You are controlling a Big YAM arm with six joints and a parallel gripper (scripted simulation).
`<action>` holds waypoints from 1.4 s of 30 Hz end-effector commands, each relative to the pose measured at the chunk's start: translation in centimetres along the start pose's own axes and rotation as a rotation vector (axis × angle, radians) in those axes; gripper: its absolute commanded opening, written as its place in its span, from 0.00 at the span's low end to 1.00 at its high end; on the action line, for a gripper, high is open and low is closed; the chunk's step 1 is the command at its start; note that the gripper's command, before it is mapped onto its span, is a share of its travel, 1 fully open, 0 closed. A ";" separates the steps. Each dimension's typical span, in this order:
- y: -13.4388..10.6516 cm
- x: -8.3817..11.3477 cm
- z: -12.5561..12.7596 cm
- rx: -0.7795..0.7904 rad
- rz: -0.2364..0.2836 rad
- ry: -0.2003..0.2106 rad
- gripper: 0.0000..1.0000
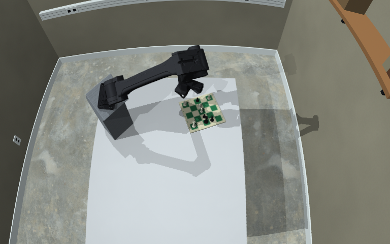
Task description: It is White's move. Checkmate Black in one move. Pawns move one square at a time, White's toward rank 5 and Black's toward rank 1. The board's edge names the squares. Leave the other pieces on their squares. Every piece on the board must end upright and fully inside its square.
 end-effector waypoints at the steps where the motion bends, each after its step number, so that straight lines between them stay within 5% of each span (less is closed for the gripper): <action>1: 0.0 -0.8 0.0 -0.009 0.003 -0.008 0.36; 42: 0.1 -5.4 -0.2 -0.005 0.000 -0.006 0.36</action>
Point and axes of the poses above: the point where the finger pads meet when closed, its own x axis back along the fingers, its own z axis across the jaws, y = z × x, the point moved 5 cm from there along x, back along the fingers, and after that the axes turned 1 degree about x, right-handed, at the moved point
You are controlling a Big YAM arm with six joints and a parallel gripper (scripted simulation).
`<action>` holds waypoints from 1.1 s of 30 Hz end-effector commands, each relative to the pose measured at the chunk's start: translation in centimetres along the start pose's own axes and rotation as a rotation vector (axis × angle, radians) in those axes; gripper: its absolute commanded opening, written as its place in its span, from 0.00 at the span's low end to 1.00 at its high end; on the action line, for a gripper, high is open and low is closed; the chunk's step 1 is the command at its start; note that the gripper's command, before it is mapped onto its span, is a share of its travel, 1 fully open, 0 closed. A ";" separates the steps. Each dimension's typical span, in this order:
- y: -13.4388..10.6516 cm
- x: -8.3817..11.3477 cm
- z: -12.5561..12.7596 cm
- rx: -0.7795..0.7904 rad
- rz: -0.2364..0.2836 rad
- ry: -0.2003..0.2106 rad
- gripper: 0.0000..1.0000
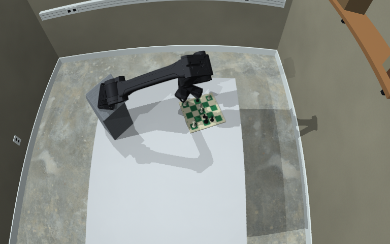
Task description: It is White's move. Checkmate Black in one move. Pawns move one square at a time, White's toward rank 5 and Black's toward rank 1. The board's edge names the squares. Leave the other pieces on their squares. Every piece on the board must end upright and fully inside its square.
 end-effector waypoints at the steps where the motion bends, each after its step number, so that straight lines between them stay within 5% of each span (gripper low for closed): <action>1: 0.4 -0.9 -0.2 -0.002 -0.005 0.000 0.36; 33: 0.4 -1.0 0.0 0.002 -0.008 0.005 0.36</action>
Point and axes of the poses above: the point where the finger pads meet when closed, its own x axis back along the fingers, its own z axis across the jaws, y = z × x, the point moved 5 cm from there along x, back along the fingers, and after that the axes turned 1 degree about x, right-handed, at the moved point
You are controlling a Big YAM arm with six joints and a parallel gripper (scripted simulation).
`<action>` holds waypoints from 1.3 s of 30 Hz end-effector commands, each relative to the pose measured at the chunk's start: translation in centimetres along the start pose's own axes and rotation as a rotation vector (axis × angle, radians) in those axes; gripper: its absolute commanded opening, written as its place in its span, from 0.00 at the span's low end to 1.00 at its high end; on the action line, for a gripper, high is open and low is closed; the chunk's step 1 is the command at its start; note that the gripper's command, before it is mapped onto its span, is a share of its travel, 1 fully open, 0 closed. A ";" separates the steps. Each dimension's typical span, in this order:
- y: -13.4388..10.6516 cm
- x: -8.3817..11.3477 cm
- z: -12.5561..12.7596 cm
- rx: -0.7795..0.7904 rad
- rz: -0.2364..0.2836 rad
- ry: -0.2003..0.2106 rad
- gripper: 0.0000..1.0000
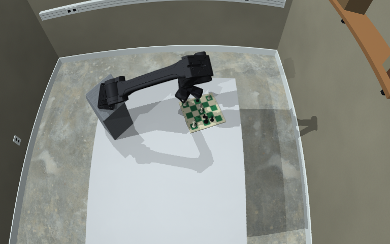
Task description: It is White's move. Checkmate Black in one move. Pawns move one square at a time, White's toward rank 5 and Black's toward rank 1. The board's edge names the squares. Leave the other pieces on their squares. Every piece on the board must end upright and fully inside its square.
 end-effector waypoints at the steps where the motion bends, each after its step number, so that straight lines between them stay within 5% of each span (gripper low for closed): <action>1: 0.2 -0.6 0.0 0.000 -0.006 0.003 0.36; 39: -0.5 -0.1 0.7 -0.002 -0.009 0.012 0.36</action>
Point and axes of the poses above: the point where the finger pads meet when closed, its own x axis back along the fingers, its own z axis across the jaws, y = z × x, the point moved 5 cm from there along x, back along the fingers, and after that the axes turned 1 degree about x, right-handed, at the moved point
